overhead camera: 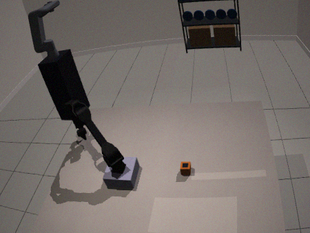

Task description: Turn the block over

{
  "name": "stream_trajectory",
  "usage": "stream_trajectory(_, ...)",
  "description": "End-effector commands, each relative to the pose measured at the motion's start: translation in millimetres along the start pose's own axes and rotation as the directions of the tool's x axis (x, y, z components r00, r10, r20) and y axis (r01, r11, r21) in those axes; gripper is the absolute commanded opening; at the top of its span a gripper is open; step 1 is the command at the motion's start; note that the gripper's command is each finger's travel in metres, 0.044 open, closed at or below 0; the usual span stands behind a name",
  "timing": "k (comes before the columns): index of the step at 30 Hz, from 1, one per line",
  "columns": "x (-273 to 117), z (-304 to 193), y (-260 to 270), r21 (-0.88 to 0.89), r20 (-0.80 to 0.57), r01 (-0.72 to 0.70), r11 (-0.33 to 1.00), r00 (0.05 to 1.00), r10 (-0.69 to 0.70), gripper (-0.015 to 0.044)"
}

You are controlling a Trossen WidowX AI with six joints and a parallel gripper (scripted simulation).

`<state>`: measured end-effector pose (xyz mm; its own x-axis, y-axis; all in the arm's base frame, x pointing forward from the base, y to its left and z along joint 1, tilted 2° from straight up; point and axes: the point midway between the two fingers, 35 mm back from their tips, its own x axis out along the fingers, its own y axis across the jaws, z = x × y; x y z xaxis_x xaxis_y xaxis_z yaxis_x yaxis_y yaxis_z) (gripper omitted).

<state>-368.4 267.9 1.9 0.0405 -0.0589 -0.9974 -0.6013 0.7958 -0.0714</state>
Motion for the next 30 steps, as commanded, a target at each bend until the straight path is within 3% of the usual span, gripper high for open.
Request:
stream_trajectory(1,-0.5,3.2,0.7,0.002,0.0,-0.001,1.0,1.0,0.001,0.0426)
stream_trajectory(15,-19.4,218.8,-9.8,0.131,-0.008,-0.026,0.991,1.0,0.027,0.044)
stream_trajectory(30,-35.3,433.9,-163.6,0.228,-0.018,-0.055,0.972,0.998,0.061,0.044)
